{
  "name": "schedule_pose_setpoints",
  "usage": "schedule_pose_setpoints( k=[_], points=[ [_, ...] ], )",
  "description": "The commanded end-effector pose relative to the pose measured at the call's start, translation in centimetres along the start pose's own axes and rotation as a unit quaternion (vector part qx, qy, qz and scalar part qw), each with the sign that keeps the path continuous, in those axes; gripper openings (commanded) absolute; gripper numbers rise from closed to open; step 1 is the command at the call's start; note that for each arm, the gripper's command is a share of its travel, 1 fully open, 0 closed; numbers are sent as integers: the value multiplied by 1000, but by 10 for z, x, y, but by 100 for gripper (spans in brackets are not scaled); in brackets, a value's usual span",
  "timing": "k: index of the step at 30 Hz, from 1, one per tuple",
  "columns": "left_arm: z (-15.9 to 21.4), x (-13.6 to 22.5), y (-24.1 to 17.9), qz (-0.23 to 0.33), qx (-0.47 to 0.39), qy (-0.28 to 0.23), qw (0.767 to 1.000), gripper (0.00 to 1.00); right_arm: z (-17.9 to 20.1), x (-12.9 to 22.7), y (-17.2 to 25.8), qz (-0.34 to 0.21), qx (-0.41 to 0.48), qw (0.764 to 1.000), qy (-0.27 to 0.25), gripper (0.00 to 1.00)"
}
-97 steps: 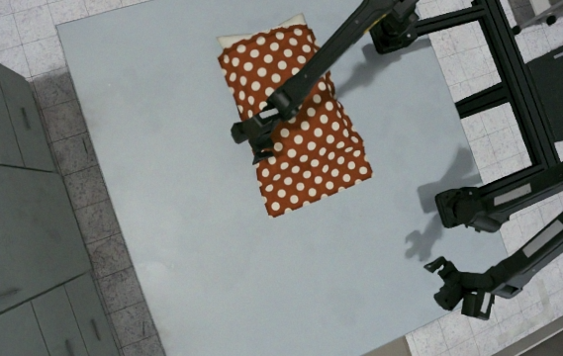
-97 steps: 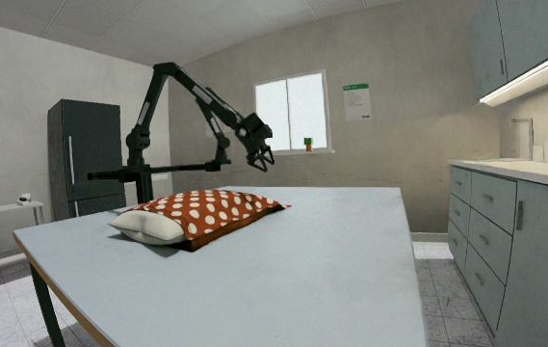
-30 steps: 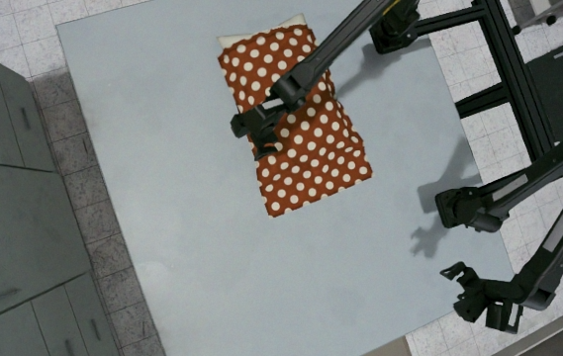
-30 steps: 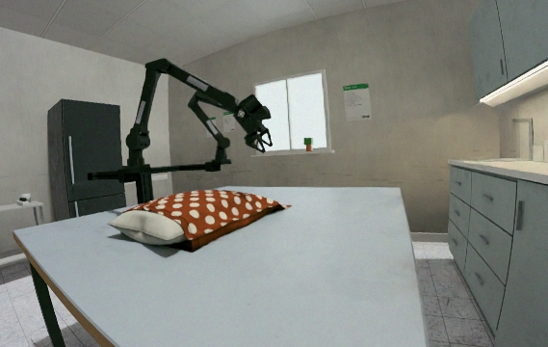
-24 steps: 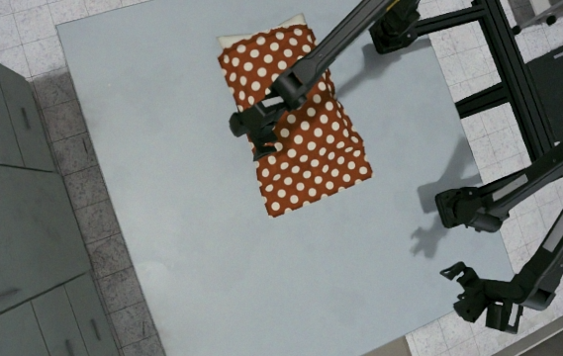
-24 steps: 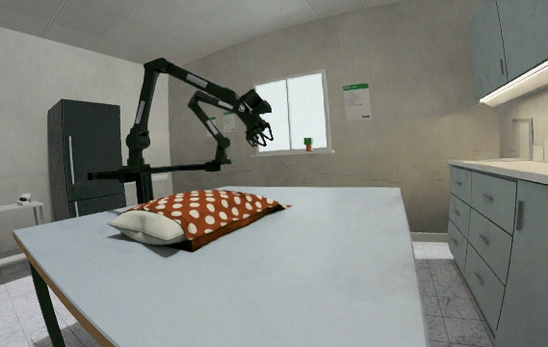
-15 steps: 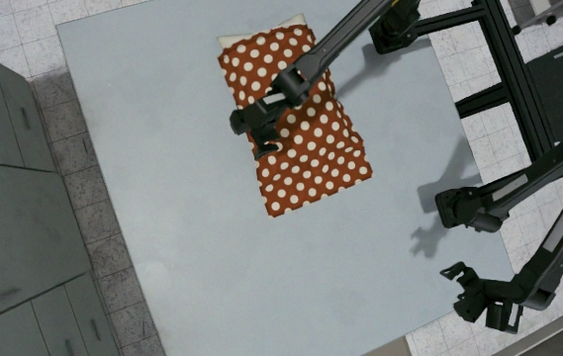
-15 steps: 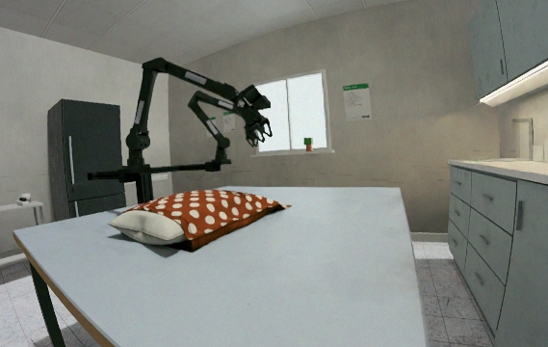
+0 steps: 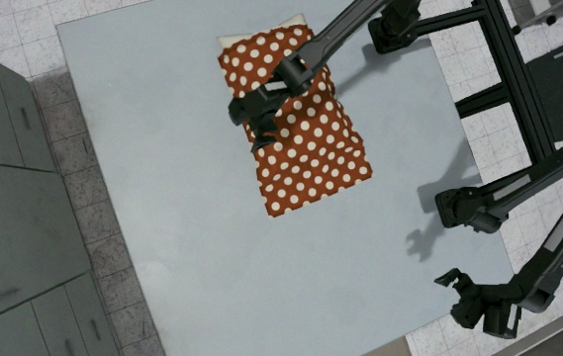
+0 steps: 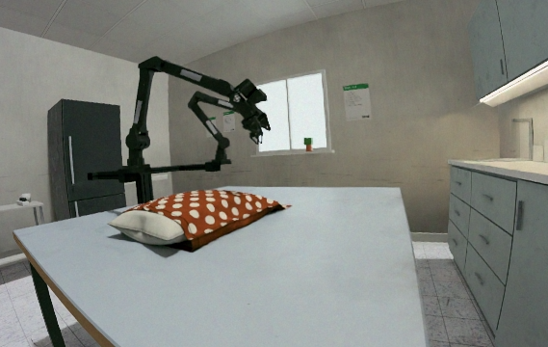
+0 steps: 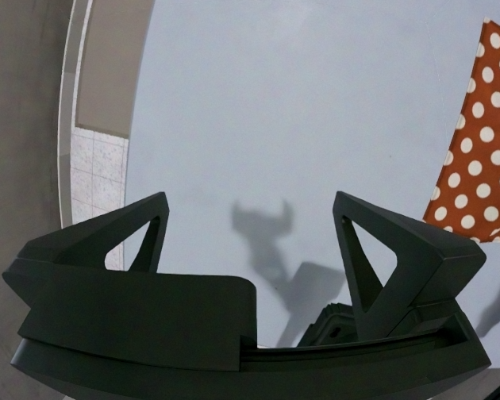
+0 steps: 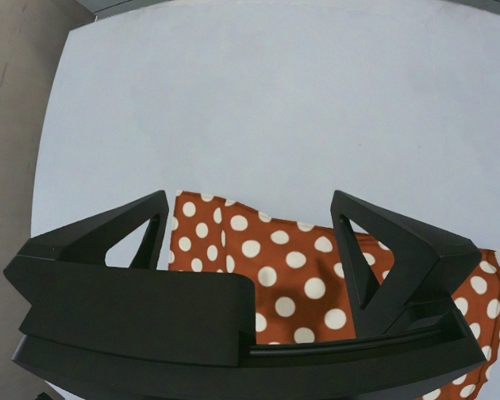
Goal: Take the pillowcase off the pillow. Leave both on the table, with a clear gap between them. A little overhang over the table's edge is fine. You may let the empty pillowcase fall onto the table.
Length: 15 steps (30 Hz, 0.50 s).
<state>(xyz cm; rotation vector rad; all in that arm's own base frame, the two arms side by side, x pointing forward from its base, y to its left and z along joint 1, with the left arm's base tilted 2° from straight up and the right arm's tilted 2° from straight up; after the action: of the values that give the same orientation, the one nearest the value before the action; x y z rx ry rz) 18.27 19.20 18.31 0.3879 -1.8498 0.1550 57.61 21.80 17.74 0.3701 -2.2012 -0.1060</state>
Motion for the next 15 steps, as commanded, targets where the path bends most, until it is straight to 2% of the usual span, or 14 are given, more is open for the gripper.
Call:
schedule_pose_setpoints(
  k=[1,5,8,15],
  points=[
    [-51,26,7,-26,1,-67,997,100,-45,48,-4,-3,13,997,-72,100],
    [-84,38,-3,-31,-9,-118,993,100,-53,72,-16,3,19,995,-101,100],
    [-89,38,-6,-32,-13,-125,992,100,-62,76,-12,-1,22,994,-112,100],
    [-156,73,-39,-25,-30,-234,971,100,-74,133,-41,26,34,983,-177,100]
  ],
)
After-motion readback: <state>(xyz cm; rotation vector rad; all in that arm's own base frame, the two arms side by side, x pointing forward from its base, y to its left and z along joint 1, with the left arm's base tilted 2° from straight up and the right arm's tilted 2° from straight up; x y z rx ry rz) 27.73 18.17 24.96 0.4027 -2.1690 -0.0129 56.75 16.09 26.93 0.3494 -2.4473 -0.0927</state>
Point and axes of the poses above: on each arm, the point where the finger pads meet when closed, its own x axis back along the fingers, its own y axis across the jaws, z = x × y, the point moved 6 cm from there along x, back along the fingers, and after that the axes turned 4 degrees about x, right-handed, at the moved point
